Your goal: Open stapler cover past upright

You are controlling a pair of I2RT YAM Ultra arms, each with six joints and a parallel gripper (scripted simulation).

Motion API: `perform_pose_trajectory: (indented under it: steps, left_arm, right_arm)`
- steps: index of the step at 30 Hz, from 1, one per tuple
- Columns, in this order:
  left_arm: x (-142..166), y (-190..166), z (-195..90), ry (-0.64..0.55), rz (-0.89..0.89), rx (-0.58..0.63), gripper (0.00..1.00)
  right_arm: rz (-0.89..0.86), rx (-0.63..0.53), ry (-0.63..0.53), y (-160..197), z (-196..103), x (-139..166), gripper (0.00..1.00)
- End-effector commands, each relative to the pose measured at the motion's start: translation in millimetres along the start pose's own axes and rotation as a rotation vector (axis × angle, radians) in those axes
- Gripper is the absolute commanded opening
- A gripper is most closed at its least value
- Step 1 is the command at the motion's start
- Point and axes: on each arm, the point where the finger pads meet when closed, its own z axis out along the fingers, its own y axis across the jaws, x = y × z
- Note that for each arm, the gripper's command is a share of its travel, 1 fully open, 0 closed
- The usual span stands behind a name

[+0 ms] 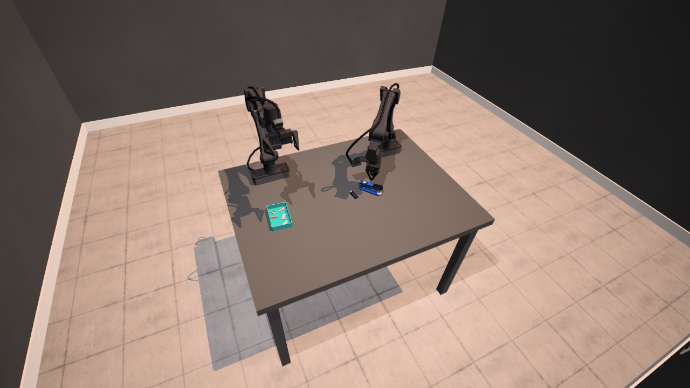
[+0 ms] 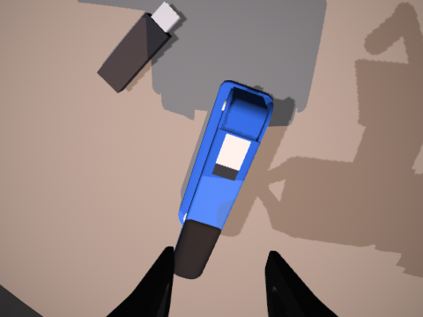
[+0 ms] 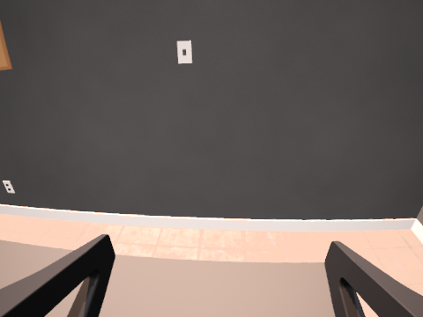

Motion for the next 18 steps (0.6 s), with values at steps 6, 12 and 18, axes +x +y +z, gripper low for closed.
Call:
perform_pose_trajectory:
  steps: [6, 12, 18]
  left_arm:
    - [4.7, 7.0, 7.6, -0.008, 0.268, 0.097, 0.46]
    - [4.2, 13.4, 9.3, -0.007, 0.246, 0.081, 0.46]
    - [6.3, 4.8, 15.9, -0.007, 0.253, 0.092, 0.46]
  right_arm:
    - [-0.005, -0.003, -0.036, 1.4, -6.9, -17.6, 1.0]
    - [-0.005, -0.003, -0.036, 1.4, -6.9, -17.6, 1.0]
    - [-0.005, -0.003, -0.036, 1.4, -6.9, -17.6, 1.0]
